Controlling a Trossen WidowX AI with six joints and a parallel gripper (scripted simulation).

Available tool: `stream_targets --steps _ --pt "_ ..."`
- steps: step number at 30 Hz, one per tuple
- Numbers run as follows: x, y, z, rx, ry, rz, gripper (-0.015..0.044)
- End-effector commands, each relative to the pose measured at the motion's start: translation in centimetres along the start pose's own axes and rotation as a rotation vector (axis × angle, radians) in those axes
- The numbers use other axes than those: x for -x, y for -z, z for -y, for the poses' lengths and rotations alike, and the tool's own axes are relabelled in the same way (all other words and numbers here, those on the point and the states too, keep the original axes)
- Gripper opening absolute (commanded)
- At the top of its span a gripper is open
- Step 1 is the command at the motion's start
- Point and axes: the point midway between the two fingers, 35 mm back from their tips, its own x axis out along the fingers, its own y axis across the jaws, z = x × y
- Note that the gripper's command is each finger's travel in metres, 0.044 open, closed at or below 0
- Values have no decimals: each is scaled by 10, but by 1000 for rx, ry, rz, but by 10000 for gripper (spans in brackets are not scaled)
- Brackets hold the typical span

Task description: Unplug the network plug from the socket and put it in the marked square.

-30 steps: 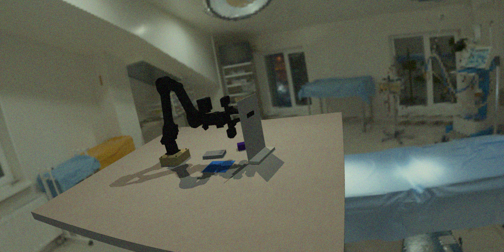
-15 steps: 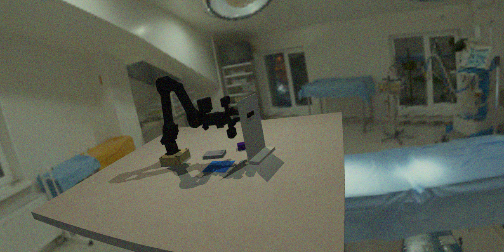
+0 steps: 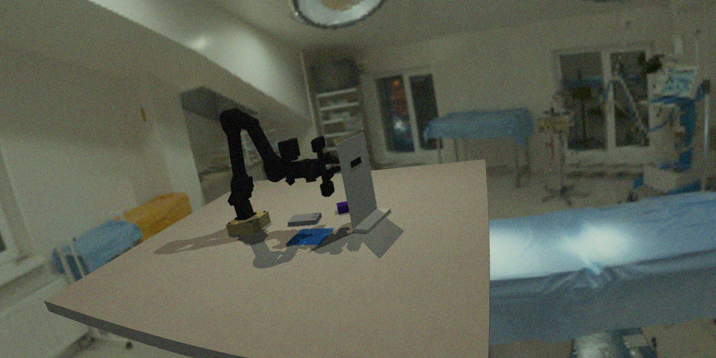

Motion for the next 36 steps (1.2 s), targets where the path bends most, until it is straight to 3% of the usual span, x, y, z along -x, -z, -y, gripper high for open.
stream_targets --steps 1,36 --pt "4 1 1 -3 1 -2 0" --pt "25 9 1 -3 3 -2 0"
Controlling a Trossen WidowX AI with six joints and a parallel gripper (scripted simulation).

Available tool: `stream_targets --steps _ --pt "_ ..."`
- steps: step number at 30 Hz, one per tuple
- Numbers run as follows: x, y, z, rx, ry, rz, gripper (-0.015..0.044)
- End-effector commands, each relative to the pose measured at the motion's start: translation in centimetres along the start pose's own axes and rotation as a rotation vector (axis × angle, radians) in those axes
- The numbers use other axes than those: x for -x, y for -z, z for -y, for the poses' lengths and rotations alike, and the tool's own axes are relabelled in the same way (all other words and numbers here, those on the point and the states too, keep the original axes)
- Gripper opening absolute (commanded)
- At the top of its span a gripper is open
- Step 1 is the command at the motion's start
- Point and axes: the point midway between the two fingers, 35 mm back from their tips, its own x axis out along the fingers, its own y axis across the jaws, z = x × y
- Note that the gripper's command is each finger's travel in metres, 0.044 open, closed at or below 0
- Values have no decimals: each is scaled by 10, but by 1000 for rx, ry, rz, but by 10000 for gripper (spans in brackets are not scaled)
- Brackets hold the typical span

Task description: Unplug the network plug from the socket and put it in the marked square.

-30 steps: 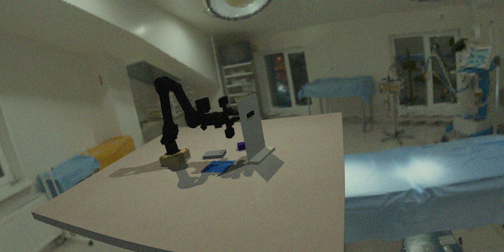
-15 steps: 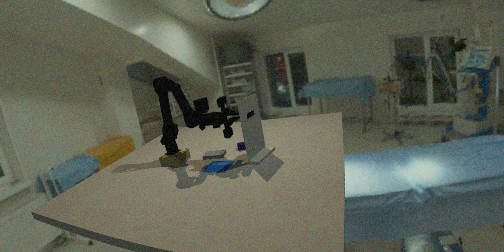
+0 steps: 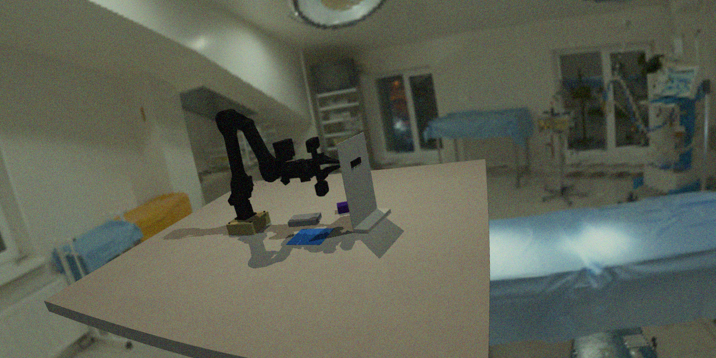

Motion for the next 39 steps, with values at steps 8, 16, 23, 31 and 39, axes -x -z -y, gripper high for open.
stream_targets --steps 8,16,23,31,39 --pt "8 2 1 -4 2 4 0" --pt "13 4 1 -4 2 4 0" --pt "17 6 1 -4 3 4 0" --pt "22 8 1 -4 3 4 0" --pt "26 9 1 -4 3 4 0"
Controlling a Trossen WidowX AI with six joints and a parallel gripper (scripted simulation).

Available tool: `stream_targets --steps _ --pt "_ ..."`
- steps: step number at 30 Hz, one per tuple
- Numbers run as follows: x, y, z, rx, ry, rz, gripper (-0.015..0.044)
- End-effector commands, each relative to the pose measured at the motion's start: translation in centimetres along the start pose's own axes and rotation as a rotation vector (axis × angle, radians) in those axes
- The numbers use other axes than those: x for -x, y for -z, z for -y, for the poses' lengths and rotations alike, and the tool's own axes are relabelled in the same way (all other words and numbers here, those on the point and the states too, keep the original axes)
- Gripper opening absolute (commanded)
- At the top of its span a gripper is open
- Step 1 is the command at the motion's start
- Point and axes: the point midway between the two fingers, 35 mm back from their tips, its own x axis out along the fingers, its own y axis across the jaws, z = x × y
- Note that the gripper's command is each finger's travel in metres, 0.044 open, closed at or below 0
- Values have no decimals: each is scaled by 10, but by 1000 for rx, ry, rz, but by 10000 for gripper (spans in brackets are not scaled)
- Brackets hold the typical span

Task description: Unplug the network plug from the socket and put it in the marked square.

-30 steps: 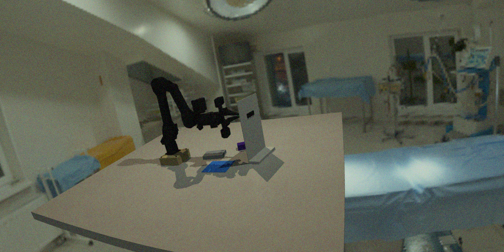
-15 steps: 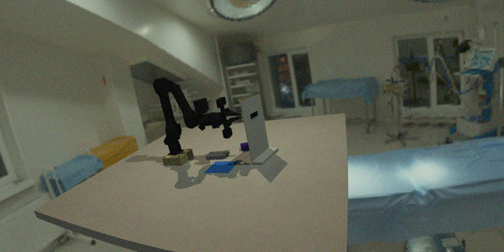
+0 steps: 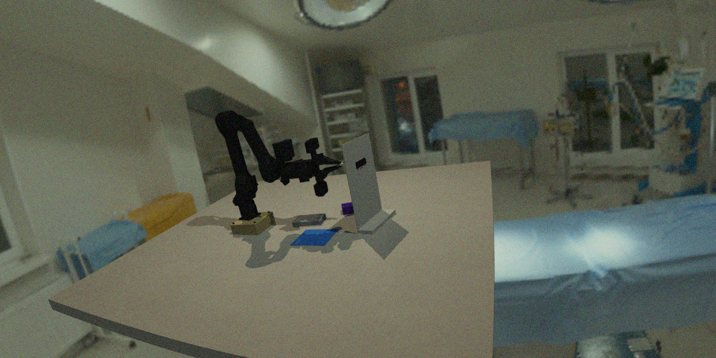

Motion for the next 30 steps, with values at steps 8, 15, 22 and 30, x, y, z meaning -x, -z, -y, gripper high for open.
stream_targets --steps 8,15,22,30 --pt "7 2 1 -5 5 4 0" --pt "8 3 0 0 1 0 0" --pt "9 3 -11 -1 1 1 0" --pt "13 4 -24 -2 2 2 0"
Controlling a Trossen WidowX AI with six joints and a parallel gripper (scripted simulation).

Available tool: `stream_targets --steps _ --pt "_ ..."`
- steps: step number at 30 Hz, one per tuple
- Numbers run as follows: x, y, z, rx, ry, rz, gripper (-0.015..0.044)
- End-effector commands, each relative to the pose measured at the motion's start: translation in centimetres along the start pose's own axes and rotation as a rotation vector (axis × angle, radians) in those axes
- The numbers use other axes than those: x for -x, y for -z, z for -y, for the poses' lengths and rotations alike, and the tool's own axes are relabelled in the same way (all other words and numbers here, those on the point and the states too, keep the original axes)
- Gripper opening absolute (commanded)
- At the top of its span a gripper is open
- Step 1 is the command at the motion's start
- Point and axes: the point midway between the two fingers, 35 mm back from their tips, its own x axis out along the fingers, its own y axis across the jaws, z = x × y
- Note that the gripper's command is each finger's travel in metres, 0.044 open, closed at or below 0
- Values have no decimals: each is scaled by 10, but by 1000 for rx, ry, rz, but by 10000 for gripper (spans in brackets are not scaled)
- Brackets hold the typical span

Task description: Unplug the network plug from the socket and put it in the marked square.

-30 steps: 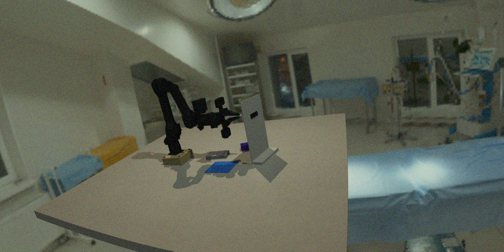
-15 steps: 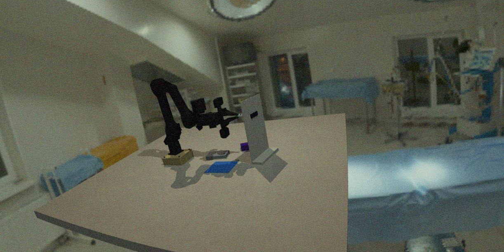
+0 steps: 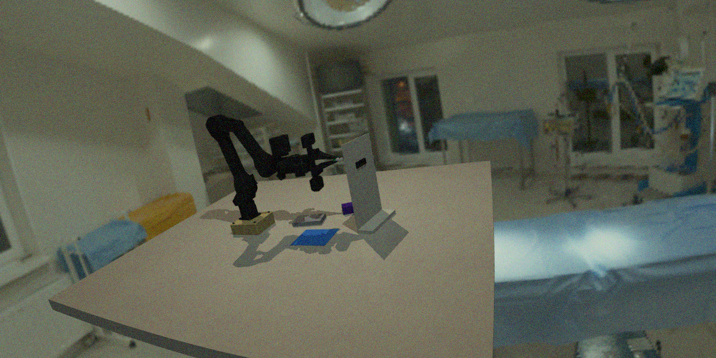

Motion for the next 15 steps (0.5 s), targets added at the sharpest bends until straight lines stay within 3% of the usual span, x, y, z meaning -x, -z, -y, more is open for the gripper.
stream_targets --steps 1,15 --pt "2 0 -9 -3 -5 5 0" --pt "13 0 -32 -5 -2 7 0"
